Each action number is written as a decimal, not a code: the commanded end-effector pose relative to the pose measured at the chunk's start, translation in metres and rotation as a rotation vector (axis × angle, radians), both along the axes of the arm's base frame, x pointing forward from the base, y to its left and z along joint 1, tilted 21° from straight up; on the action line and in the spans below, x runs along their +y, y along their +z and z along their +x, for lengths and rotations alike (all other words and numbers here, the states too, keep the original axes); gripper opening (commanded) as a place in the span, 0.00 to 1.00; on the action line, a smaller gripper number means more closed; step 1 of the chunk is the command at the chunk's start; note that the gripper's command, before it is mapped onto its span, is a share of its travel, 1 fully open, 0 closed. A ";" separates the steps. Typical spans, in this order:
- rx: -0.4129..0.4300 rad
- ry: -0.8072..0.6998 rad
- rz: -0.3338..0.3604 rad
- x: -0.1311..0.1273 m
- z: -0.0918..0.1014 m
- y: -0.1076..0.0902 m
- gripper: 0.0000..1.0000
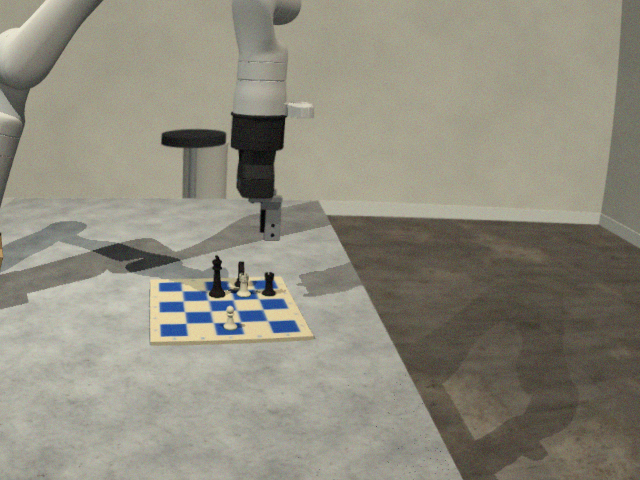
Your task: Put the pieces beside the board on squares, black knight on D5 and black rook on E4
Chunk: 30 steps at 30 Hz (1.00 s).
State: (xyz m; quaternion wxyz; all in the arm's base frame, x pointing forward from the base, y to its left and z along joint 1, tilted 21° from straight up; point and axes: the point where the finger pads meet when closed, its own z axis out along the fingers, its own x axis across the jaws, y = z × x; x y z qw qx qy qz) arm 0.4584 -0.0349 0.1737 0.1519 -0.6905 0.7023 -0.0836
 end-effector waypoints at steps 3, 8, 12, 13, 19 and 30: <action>-0.012 0.009 0.005 0.005 0.002 0.007 0.73; -0.012 0.009 0.005 0.005 0.002 0.007 1.00; -0.012 0.009 0.005 0.005 0.002 0.007 1.00; -0.012 0.009 0.005 0.005 0.002 0.007 1.00; -0.012 0.009 0.005 0.005 0.002 0.007 1.00; -0.012 0.009 0.005 0.005 0.001 0.008 1.00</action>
